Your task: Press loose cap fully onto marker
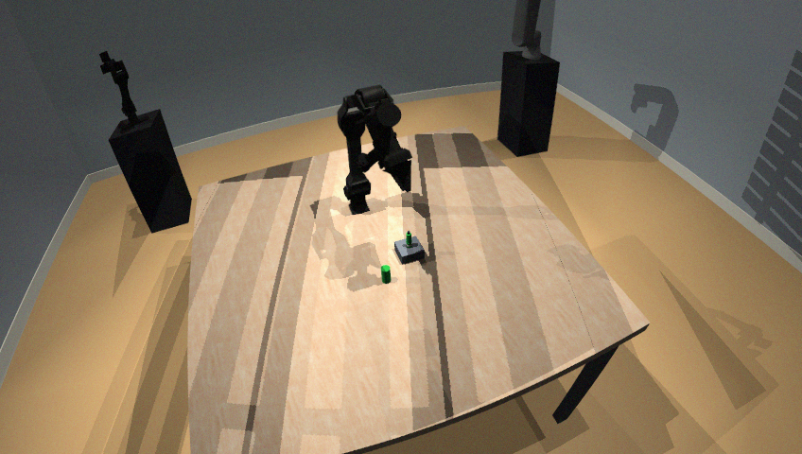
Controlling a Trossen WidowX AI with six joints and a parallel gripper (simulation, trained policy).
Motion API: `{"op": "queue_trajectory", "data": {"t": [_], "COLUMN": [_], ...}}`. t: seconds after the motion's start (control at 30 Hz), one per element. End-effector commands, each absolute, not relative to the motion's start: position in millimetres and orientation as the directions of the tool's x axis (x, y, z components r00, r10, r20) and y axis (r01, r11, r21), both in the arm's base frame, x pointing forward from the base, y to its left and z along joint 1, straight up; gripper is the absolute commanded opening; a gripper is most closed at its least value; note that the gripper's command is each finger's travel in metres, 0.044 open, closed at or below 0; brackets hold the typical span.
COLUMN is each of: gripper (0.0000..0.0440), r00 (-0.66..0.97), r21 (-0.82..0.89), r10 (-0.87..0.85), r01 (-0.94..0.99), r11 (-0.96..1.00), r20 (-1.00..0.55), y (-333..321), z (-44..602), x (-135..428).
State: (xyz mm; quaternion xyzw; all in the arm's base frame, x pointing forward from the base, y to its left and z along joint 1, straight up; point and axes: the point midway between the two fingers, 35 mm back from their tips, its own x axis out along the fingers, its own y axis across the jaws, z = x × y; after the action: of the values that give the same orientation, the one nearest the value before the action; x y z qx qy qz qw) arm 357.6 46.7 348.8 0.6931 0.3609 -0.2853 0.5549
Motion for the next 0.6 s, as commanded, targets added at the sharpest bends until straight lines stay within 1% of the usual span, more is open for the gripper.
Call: {"op": "queue_trajectory", "data": {"t": [0.0,0.57], "gripper": [0.0338,0.0337], "r00": [0.539,0.379], "r21": [0.524,0.363], "r10": [0.170,0.112], "r01": [0.842,0.921], "r11": [-0.126,-0.141], "r20": [-0.825,-0.919], "y": [44.6,30.2], "z": [335.6,284.0], "x": [360.7,372.5]}}
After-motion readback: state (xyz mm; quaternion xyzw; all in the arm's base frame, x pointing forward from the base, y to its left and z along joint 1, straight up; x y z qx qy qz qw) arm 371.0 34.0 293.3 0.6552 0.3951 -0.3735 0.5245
